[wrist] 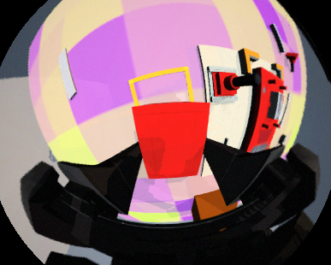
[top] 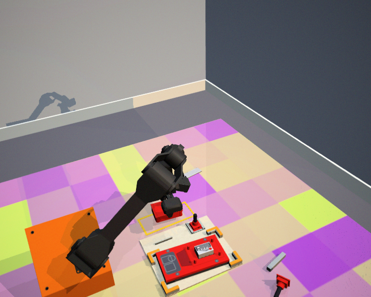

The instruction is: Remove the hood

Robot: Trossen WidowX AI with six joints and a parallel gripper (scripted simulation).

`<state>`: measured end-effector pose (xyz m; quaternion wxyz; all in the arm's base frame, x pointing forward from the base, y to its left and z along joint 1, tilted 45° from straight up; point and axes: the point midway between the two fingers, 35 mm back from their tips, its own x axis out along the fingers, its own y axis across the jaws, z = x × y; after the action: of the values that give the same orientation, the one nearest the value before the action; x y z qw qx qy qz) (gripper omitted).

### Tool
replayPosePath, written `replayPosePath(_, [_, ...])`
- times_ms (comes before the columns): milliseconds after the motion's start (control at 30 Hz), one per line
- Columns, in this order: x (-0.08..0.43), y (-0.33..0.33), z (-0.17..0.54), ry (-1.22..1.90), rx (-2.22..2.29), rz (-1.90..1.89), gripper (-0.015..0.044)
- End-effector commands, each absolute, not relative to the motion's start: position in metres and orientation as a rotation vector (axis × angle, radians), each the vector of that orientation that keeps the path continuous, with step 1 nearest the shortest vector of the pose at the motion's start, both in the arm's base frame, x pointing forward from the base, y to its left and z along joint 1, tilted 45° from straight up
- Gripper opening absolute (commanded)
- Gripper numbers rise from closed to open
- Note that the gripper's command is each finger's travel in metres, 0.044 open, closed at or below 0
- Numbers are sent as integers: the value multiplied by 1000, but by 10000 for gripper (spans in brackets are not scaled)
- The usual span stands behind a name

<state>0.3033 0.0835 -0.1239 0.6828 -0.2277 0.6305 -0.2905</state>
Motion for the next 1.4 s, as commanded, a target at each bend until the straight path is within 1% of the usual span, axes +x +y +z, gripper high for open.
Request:
replayPosePath(0, [301, 81, -125, 1419, -523, -653, 0])
replayPosePath(1367, [301, 69, -138, 1419, -524, -653, 0])
